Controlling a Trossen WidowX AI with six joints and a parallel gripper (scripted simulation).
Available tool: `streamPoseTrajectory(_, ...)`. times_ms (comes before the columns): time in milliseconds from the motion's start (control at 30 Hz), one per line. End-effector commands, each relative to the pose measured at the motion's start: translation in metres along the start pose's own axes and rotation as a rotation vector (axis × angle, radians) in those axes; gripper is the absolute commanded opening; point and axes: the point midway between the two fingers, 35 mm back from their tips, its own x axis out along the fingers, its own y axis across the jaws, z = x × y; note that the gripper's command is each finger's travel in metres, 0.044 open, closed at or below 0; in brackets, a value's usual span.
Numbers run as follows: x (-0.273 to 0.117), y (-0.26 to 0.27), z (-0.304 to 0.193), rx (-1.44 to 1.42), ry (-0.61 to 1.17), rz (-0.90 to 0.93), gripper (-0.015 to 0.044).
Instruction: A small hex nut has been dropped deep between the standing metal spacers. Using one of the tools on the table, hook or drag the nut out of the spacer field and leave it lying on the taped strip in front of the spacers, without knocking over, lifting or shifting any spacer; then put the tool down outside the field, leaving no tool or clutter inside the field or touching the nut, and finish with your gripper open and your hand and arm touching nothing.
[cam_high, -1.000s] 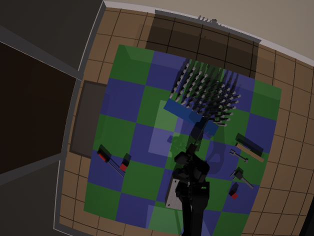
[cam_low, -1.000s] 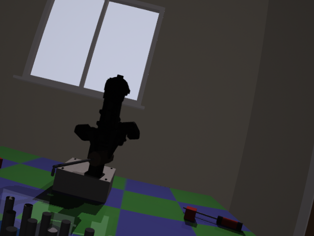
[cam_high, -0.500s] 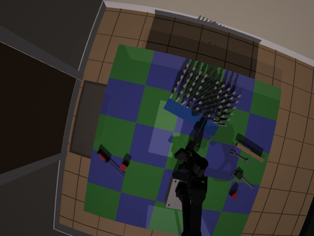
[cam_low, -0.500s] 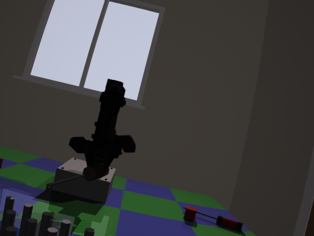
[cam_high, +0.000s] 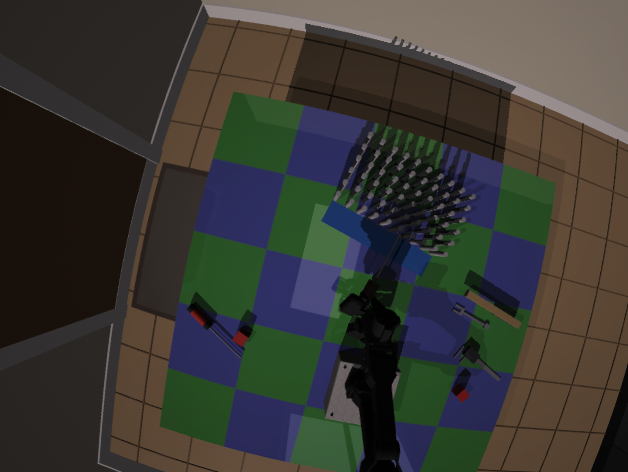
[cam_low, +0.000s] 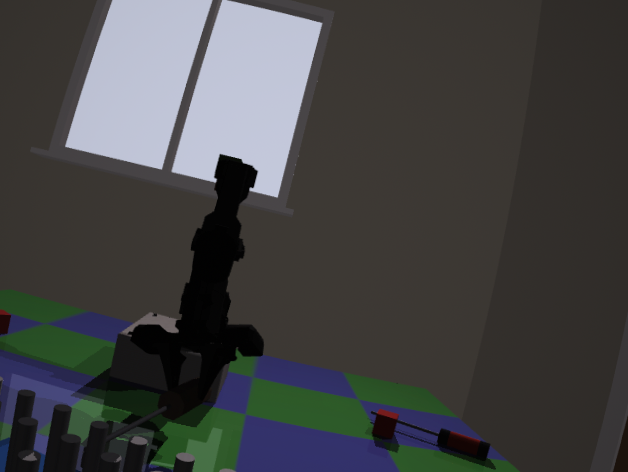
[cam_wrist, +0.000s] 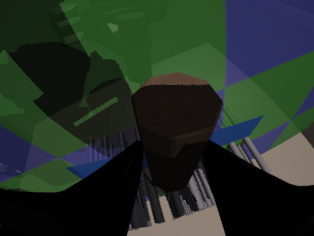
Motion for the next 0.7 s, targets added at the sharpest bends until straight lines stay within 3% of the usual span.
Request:
streamPoseTrajectory(0,0.013,0.006,0.012,-0.007,0.005,-0.008,0.0)
streamPoseTrajectory(667,0.027,0.015,0.023,-0.007,0.006,-0.008,0.0)
